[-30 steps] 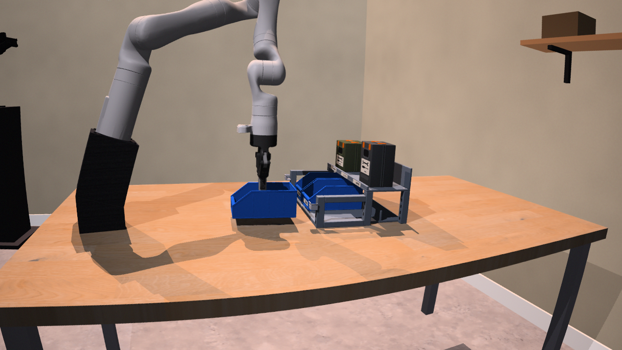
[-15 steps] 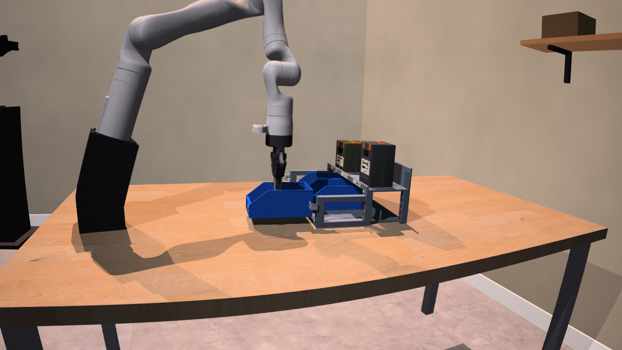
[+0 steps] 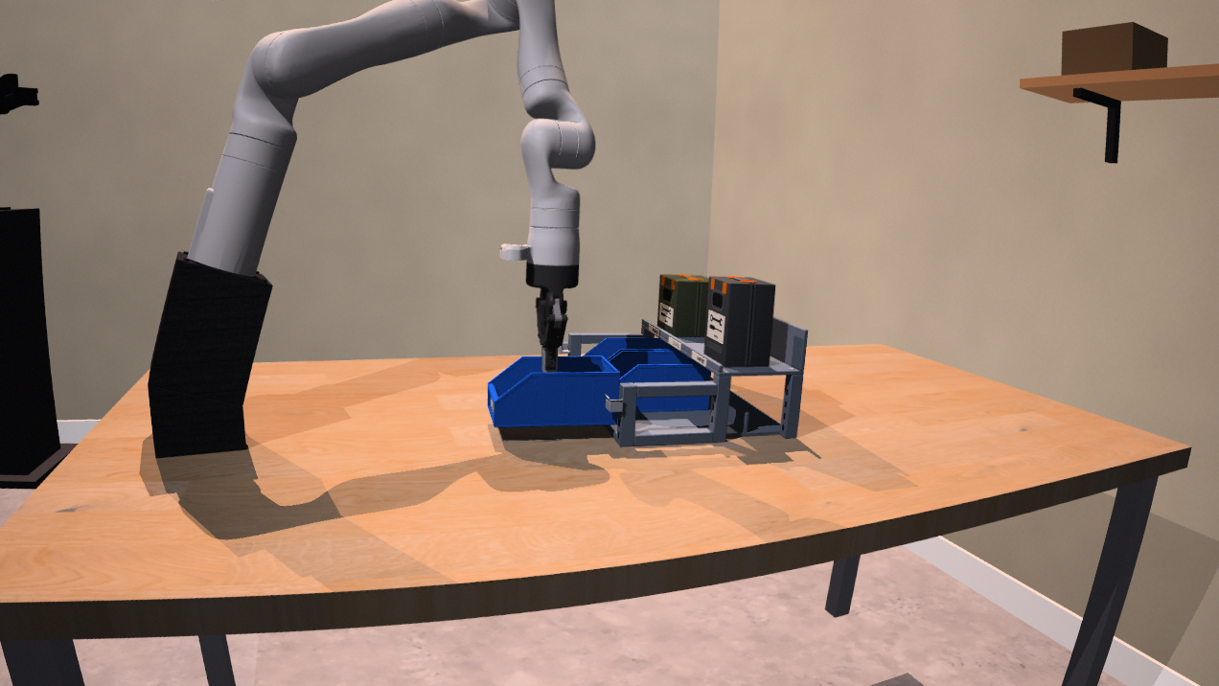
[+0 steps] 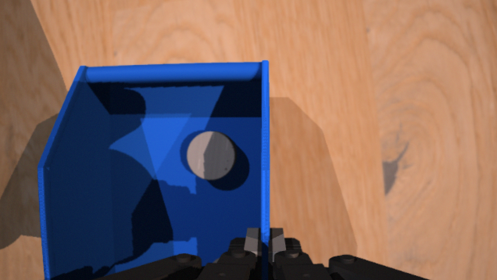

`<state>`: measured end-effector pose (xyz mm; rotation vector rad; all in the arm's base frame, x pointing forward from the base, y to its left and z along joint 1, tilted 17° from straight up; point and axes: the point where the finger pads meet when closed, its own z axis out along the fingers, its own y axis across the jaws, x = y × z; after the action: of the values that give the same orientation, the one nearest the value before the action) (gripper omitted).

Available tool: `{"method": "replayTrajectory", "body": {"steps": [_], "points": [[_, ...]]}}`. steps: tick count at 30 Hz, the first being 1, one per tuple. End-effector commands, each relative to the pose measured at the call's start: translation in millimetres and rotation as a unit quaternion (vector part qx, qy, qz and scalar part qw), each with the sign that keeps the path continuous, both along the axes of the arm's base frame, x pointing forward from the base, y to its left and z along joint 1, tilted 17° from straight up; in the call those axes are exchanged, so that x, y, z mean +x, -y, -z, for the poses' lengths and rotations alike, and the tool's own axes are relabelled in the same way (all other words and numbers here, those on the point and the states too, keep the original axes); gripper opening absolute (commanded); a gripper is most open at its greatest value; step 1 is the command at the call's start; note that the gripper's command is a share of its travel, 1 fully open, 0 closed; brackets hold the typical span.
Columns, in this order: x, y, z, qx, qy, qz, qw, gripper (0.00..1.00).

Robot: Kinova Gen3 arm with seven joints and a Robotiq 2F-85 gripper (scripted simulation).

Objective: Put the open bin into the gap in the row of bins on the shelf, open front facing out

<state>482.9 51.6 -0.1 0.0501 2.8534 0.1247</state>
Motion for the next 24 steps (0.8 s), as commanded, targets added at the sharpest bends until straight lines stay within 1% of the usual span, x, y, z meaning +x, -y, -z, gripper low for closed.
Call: {"method": "replayTrajectory", "body": {"steps": [1,8,24], "points": [[0.6,0.2,-1.0,0.000,0.001,0.000,1.000,0.10],[-5.3,0.2,0.7,0.000,0.001,0.000,1.000,0.10],[-7.8,0.2,1.4,0.000,0.001,0.000,1.000,0.10]]}}
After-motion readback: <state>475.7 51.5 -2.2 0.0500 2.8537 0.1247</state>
